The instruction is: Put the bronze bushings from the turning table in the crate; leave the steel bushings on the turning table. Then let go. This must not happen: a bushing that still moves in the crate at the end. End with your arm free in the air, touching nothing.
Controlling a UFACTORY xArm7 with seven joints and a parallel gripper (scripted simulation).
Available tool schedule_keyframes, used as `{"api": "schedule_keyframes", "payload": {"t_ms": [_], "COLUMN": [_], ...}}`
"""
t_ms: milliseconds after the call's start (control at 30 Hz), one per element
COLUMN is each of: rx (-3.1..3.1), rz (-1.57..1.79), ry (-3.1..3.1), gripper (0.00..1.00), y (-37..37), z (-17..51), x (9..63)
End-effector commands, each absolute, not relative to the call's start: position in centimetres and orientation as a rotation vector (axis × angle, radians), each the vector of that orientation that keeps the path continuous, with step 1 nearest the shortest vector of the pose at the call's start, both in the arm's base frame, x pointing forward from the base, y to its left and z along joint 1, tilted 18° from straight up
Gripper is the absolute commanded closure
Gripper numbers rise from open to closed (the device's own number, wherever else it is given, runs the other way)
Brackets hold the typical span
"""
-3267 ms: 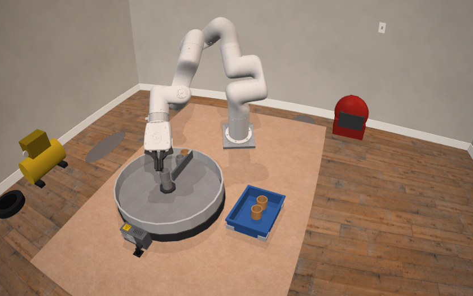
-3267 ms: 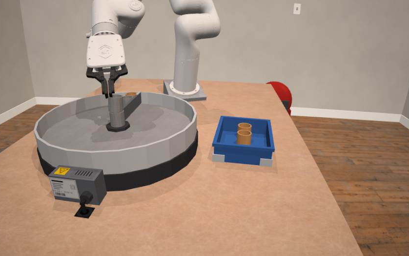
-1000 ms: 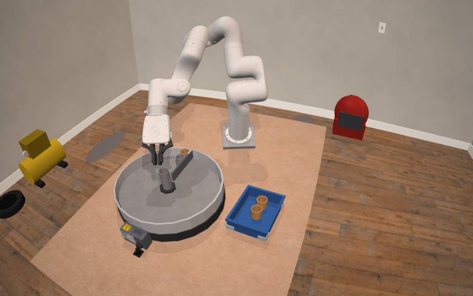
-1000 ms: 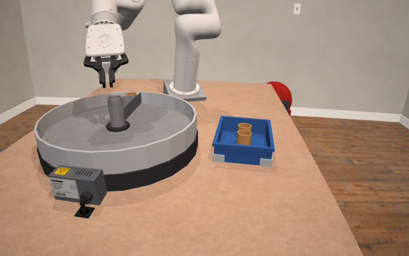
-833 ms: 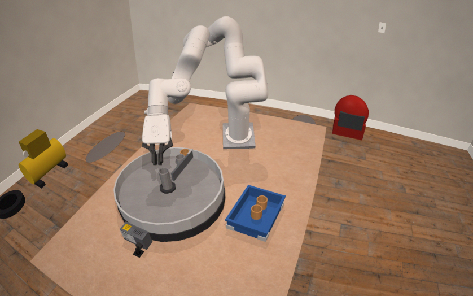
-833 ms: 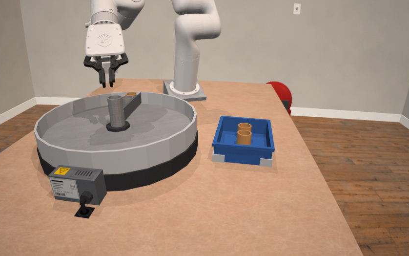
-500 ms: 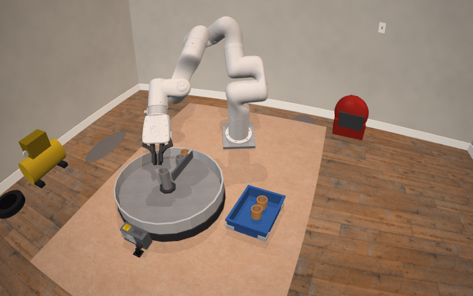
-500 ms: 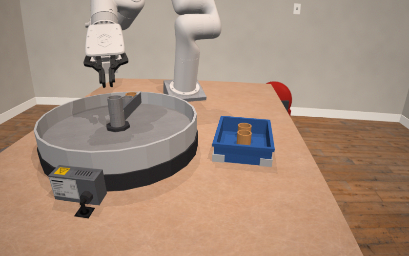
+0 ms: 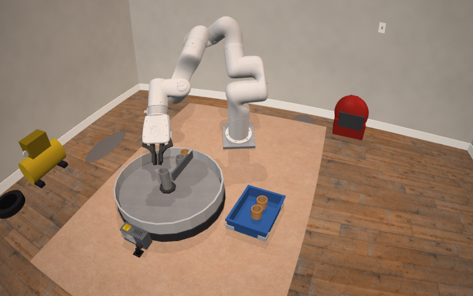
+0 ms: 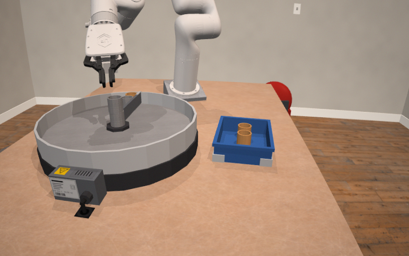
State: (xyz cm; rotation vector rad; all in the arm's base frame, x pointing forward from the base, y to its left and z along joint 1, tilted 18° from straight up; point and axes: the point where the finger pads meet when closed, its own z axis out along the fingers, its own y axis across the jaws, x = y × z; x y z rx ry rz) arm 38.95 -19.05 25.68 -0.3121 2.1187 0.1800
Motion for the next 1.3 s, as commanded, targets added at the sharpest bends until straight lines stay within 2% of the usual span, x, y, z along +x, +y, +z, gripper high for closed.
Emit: {"api": "schedule_keyframes", "payload": {"t_ms": [0,267,633,1267], "rx": [-0.312,-0.312,-0.311,-0.312], "rz": [0.177,0.177,0.178,0.177], "ry": [2.117,2.117,2.117,2.118], "gripper": [0.88,0.90,0.90,0.90], "y": [-19.1,-19.2,-19.3,-19.3], "z": [25.8,25.7,23.3,20.5], "x": [39.0,38.8,30.8,21.5]}}
